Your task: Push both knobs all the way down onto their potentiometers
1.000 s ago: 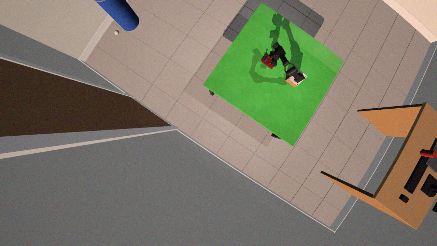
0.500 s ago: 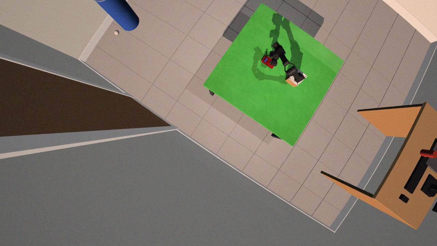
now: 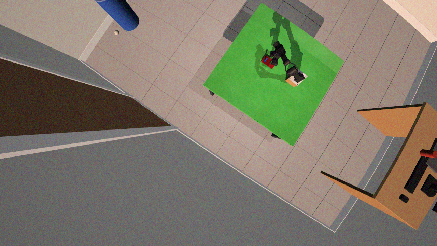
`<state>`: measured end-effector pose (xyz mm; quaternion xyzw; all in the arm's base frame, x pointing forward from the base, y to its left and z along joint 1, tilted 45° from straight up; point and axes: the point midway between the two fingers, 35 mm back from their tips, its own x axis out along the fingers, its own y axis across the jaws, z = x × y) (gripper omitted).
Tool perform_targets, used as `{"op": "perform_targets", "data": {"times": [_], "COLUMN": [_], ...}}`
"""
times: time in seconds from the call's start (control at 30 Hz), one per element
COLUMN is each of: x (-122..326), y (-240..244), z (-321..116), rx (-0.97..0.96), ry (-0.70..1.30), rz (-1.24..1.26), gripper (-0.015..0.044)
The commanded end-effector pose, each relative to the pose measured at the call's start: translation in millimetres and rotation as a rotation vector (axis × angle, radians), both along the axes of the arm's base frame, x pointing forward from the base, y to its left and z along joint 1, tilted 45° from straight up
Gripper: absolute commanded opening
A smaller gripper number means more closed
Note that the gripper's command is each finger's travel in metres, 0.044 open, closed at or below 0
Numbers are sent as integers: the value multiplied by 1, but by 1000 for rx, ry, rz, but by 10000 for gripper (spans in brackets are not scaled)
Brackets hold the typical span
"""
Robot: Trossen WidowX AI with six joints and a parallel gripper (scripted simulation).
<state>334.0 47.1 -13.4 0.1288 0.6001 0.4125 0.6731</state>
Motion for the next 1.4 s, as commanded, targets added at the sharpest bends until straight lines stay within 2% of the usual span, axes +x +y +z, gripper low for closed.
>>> {"op": "perform_targets", "data": {"times": [0.0, 0.07, 0.23, 0.33, 1.37], "x": [0, 0, 7, 9, 32], "y": [1, 1, -5, -6, -7], "z": [-1, -1, 12, 13, 26], "rx": [0, 0, -68, -70, -103], "ry": [1, 1, -69, -13, 734], "rz": [2, 2, 52, -7, -774], "gripper": [157, 210, 79, 0, 0]}}
